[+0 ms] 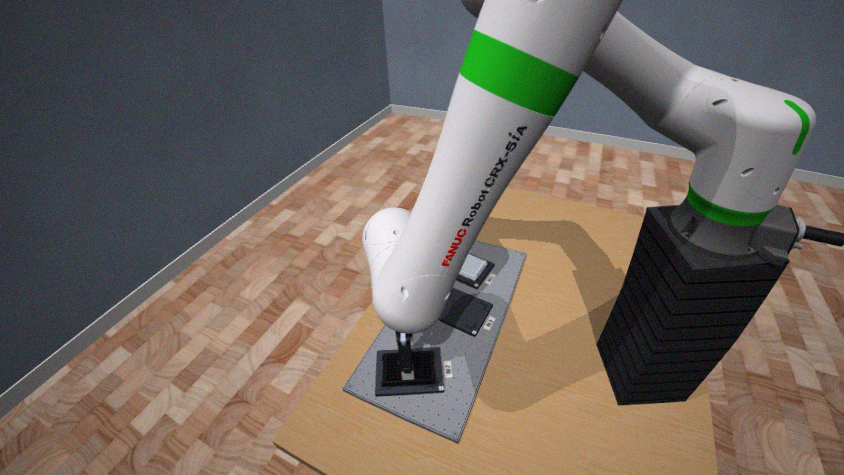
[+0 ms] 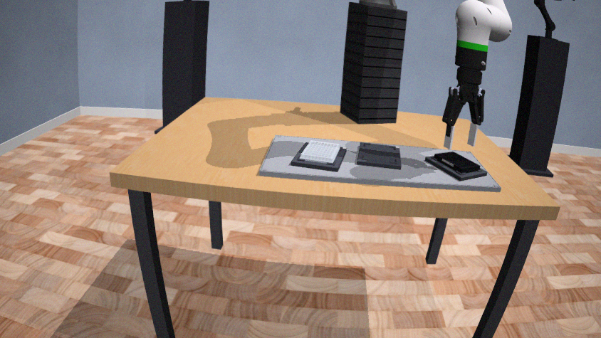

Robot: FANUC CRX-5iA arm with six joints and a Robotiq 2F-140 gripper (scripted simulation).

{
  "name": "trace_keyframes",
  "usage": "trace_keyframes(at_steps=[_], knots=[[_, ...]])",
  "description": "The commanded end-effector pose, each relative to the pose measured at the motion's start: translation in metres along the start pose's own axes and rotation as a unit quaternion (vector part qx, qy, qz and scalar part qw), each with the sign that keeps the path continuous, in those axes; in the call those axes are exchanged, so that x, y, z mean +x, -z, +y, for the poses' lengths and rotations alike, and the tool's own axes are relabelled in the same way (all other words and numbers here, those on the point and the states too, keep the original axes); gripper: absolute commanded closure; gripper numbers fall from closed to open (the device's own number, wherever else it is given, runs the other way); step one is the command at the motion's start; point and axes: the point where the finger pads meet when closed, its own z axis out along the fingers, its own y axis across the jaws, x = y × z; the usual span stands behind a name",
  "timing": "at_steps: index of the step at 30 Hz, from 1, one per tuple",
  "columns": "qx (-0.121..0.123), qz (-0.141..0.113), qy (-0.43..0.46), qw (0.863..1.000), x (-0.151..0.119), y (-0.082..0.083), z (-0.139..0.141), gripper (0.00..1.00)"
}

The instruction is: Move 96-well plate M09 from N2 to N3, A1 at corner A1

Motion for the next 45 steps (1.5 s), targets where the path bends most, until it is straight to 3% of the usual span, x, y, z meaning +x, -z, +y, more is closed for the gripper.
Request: trace_keyframes(at_steps=[1,45], knots=[[0.000,0.000,0.000,1.000,0.000,0.000,0.000,0.34],[0.000,0.000,0.000,1.000,0.001,-0.021,0.000,0.34]])
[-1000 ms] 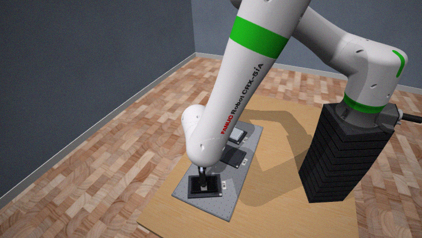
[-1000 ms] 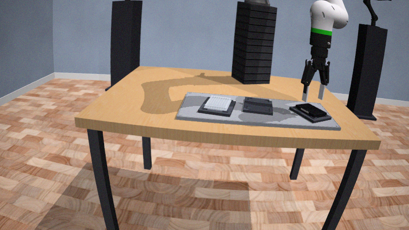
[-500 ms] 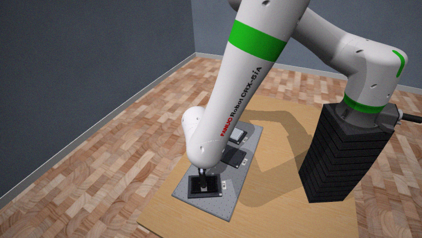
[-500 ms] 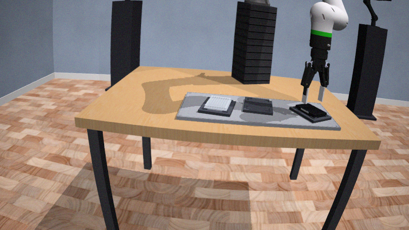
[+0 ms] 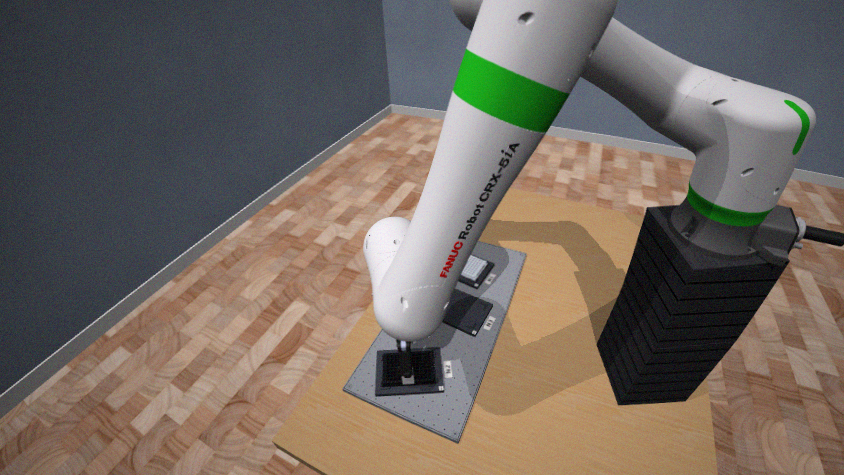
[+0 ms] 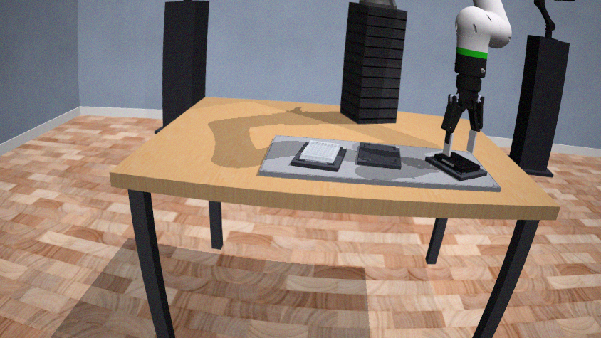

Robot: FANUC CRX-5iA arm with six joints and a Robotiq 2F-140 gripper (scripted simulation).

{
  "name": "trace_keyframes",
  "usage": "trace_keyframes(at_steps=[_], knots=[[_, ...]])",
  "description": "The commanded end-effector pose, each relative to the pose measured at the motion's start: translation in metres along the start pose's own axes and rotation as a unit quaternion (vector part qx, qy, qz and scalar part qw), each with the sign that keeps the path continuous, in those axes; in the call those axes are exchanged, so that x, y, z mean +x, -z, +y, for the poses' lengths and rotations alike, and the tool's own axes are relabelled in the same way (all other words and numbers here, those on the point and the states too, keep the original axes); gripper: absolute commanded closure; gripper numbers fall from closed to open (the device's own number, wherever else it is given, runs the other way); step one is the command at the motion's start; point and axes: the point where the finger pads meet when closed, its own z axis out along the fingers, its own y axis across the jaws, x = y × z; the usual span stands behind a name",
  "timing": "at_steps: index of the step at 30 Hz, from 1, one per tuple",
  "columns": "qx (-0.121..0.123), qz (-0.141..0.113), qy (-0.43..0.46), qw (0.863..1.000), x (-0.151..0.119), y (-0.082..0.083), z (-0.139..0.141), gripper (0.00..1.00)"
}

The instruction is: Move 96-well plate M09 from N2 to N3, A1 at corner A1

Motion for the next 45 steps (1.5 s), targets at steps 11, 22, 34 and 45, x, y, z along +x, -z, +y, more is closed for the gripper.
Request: trace_keyframes(at_steps=[11,22,34,45], knots=[[0.000,0.000,0.000,1.000,0.0004,-0.0054,0.0002,0.34],[0.000,0.000,0.000,1.000,0.0004,-0.0061,0.0002,0.34],[0.000,0.000,0.000,1.000,0.0004,-0.0061,0.0002,0.34],[0.000,0.000,0.000,1.000,0.0004,-0.0061,0.0002,0.34]])
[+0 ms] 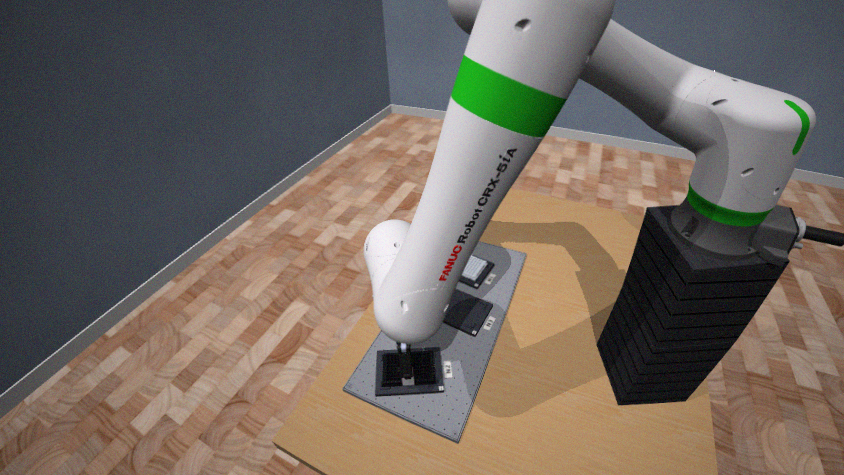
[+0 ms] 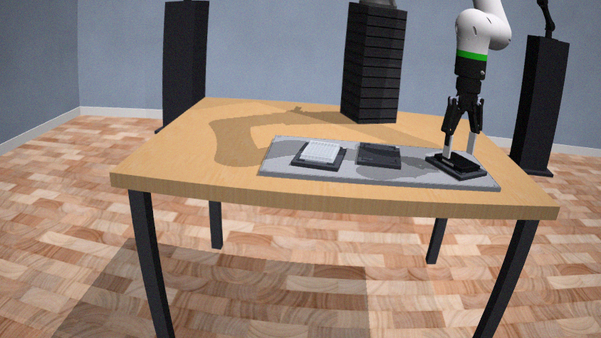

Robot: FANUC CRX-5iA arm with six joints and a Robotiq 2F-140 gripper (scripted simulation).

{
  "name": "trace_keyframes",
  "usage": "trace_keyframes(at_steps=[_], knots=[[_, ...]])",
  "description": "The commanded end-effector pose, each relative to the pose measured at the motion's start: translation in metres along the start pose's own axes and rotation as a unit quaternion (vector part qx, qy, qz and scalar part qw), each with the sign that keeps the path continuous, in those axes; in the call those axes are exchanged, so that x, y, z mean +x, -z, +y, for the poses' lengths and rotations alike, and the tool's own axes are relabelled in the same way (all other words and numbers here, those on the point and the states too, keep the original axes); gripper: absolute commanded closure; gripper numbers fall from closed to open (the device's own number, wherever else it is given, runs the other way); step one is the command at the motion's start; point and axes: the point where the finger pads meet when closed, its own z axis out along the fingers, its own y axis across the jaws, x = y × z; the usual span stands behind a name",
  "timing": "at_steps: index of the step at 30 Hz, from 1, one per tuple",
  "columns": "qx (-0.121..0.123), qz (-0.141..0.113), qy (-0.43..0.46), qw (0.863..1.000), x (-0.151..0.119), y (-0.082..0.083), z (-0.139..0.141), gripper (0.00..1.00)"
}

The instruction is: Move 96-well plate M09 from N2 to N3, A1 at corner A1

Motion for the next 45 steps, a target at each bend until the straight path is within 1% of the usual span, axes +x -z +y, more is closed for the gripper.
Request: trace_keyframes(at_steps=[1,11,12,45], knots=[[0.000,0.000,0.000,1.000,0.0002,0.0001,0.0001,0.34],[0.000,0.000,0.000,1.000,0.0002,0.0001,0.0001,0.34],[0.000,0.000,0.000,1.000,0.0002,0.0001,0.0001,0.41],[0.000,0.000,0.000,1.000,0.0002,0.0001,0.0001,0.41]])
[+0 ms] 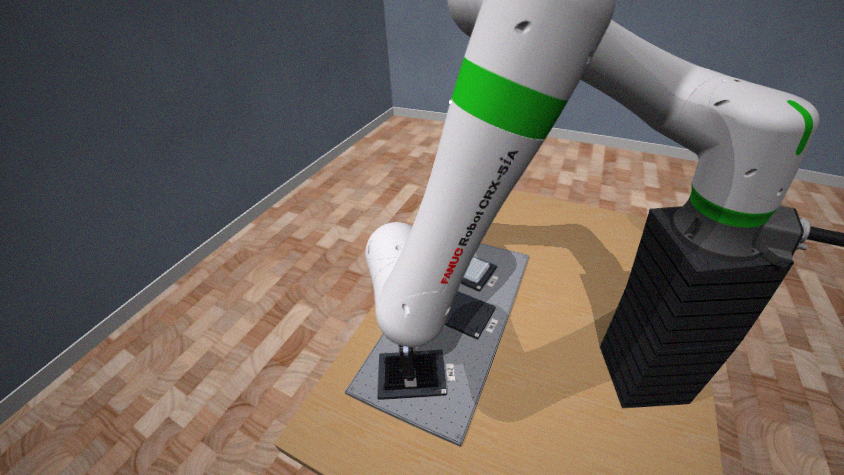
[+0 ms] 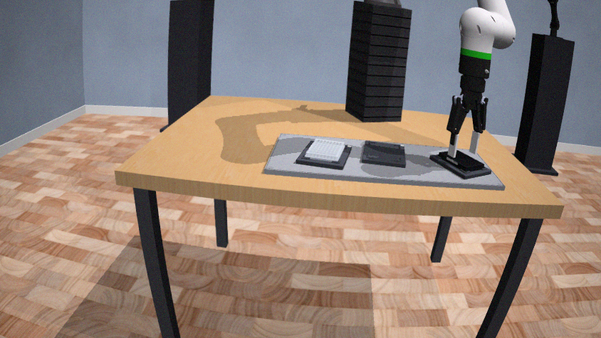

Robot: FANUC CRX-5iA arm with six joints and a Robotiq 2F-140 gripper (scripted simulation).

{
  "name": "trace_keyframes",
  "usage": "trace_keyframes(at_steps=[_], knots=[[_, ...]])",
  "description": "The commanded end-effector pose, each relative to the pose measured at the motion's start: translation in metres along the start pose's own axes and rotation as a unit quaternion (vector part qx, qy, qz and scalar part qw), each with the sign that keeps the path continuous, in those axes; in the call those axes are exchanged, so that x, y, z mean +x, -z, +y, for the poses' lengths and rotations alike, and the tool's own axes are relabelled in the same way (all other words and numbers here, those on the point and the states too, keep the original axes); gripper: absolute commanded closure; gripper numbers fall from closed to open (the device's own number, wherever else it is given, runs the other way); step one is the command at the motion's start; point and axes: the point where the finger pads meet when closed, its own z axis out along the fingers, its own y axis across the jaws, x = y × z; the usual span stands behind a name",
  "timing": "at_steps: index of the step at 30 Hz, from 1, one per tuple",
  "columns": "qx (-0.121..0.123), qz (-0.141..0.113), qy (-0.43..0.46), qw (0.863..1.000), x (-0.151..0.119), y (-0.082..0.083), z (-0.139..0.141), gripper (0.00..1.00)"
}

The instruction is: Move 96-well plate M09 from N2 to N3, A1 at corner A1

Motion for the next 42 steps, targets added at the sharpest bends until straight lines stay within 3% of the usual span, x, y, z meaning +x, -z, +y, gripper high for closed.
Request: trace_keyframes(at_steps=[1,34,35,42], knots=[[0.000,0.000,0.000,1.000,0.0002,0.0001,0.0001,0.41],[0.000,0.000,0.000,1.000,0.0002,0.0001,0.0001,0.41],[0.000,0.000,0.000,1.000,0.0002,0.0001,0.0001,0.34],[0.000,0.000,0.000,1.000,0.0002,0.0001,0.0001,0.34]])
